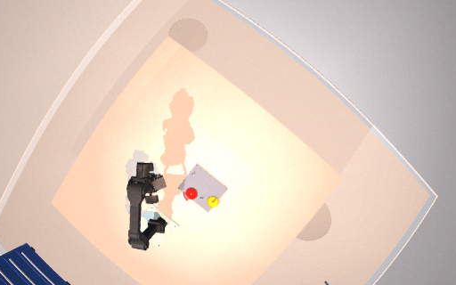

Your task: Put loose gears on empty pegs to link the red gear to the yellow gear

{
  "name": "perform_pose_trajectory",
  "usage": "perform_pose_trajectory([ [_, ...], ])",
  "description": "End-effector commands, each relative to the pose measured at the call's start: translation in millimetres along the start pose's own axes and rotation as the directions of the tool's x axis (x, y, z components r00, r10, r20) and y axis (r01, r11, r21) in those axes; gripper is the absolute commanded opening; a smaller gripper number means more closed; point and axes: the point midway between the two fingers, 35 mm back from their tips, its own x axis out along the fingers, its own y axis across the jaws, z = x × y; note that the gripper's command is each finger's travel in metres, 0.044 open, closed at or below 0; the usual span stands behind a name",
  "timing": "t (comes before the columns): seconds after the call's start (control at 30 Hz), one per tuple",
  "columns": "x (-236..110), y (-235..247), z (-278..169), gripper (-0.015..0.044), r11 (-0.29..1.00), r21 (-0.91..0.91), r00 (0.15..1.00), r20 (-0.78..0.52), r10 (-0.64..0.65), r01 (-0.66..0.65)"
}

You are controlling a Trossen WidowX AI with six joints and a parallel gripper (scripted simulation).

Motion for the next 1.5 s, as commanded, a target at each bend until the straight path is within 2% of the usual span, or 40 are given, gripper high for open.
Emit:
perform_pose_trajectory([
  [0.0,3.0,-0.7,6.9,0.0000,1.000,-0.003,1.000,-0.005,0.000,0.000],
  [1.47,31.6,-26.8,91.6,0.0000,1.000,-0.008,1.000,0.003,-0.002,0.002],
])
